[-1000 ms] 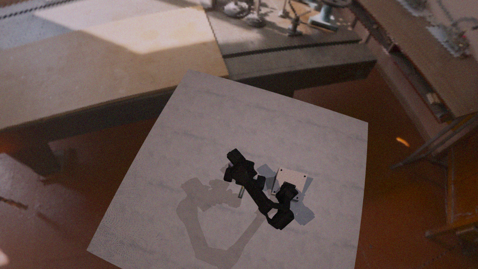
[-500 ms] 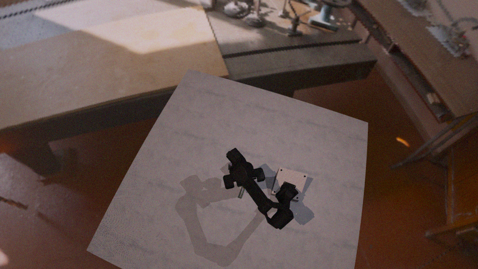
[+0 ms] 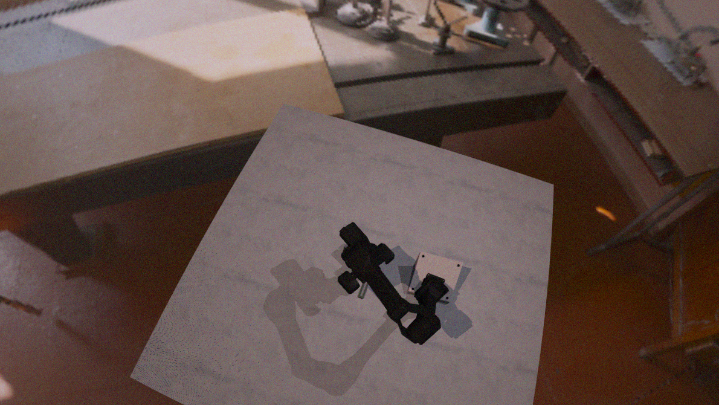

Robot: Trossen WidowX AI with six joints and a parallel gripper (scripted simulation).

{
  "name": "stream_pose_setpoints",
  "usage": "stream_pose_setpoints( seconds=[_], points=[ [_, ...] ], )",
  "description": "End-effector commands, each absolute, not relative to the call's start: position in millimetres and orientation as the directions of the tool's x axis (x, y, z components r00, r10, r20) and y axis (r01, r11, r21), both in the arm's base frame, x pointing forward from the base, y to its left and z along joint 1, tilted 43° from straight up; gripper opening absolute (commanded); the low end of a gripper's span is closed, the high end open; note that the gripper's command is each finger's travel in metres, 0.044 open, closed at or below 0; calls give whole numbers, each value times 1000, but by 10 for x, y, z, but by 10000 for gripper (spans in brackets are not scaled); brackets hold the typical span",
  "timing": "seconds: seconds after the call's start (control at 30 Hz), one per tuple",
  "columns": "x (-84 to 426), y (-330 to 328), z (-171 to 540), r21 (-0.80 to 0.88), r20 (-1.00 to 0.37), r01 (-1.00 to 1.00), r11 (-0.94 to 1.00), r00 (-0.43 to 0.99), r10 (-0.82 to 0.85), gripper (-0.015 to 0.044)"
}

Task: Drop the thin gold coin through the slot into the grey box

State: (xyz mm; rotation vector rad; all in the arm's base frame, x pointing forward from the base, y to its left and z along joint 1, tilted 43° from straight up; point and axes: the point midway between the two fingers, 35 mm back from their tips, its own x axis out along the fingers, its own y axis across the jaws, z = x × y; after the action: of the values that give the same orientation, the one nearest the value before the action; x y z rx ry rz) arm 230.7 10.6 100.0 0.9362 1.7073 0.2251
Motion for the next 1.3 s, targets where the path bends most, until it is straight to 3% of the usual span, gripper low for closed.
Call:
stream_pose_setpoints(
  seconds=[0.0,1.27],
  points=[
    [2316,103,1001,594,-732,427,682,-64,678,0],
    [2752,-434,500,593,-735,425,684,-62,675,0]
  ],
)
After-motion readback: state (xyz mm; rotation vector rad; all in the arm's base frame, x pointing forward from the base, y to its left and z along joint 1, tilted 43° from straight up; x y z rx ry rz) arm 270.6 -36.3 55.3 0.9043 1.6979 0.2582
